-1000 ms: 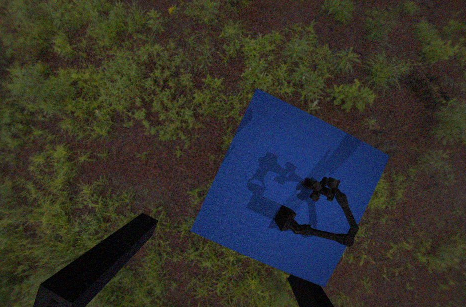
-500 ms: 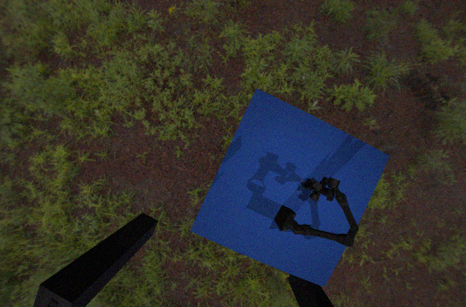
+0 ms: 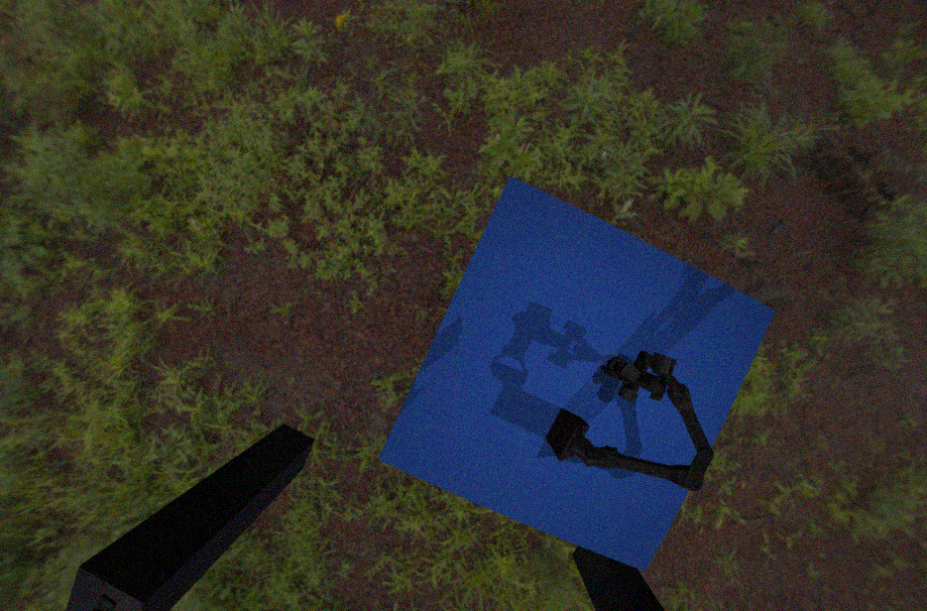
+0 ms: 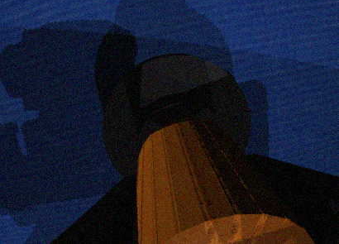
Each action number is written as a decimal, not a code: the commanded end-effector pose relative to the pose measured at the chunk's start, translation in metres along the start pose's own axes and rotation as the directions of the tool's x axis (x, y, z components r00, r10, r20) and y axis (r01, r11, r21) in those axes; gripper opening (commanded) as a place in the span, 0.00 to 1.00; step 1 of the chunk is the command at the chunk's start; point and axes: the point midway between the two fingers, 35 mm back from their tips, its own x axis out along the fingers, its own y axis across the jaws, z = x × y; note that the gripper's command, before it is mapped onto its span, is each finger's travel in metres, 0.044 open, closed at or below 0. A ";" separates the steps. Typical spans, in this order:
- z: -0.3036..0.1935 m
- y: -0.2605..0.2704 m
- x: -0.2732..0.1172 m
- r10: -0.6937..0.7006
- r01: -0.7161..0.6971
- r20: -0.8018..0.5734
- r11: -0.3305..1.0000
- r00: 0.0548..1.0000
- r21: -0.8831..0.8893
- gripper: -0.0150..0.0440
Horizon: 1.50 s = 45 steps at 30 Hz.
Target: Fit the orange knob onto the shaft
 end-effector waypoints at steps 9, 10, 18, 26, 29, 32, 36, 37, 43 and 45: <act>0.000 0.000 0.003 -0.003 0.003 -0.001 0.999 1.000 -0.049 0.25; 0.000 0.000 0.003 -0.003 0.003 -0.001 0.999 1.000 -0.049 0.25; -0.001 0.001 0.004 -0.003 0.003 -0.001 0.999 1.000 -0.049 0.25; -0.001 0.000 -0.001 -0.003 0.003 0.000 0.999 1.000 -0.049 0.25; -0.002 0.000 -0.002 -0.003 0.003 0.000 0.997 1.000 -0.075 0.25; -0.002 0.000 -0.002 -0.003 0.003 0.000 0.985 1.000 -0.173 0.25; -0.001 -0.003 -0.002 -0.004 0.003 0.000 0.967 1.000 -0.256 0.25; -0.001 -0.003 -0.001 -0.004 0.003 0.000 0.967 1.000 -0.256 0.25; 0.001 -0.003 0.001 -0.004 0.003 0.000 0.967 1.000 -0.256 0.25; 0.001 -0.003 0.001 -0.004 0.003 0.000 0.967 1.000 -0.256 0.25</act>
